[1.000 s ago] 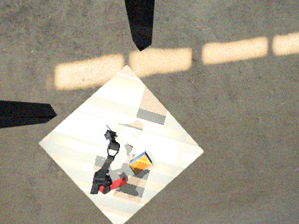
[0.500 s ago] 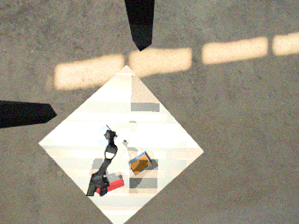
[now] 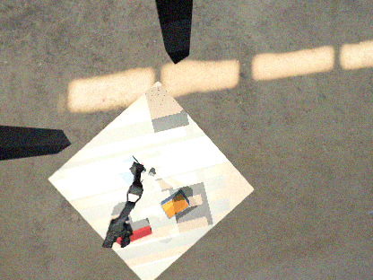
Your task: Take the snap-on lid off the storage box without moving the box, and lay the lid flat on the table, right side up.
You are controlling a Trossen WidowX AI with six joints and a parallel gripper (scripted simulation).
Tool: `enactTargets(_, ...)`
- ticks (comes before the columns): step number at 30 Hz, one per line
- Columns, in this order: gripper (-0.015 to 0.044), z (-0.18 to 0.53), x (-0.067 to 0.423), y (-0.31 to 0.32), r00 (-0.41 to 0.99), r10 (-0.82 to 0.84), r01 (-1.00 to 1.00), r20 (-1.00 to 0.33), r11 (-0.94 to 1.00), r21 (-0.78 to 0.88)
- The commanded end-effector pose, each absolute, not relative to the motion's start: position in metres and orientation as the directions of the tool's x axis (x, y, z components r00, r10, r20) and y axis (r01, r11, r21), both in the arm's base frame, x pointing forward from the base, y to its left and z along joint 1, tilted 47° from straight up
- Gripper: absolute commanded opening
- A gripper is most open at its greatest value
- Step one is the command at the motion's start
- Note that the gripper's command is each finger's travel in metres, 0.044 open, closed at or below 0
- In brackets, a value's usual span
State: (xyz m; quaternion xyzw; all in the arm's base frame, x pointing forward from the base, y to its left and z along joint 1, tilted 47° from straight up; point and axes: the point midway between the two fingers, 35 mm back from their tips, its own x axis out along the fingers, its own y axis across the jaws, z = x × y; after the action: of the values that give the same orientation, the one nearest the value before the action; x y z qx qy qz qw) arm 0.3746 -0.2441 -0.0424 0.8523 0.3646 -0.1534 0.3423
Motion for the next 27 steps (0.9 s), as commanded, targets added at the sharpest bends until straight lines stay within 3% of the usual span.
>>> enactTargets(1, 0.0, -0.042, 0.376, -0.249, 0.694, 0.513, 0.72, -0.505, -0.495, 0.486)
enactTargets(27, 0.0, -0.057, 0.372, -0.228, 0.694, 0.514, 0.72, -0.505, -0.496, 0.486)
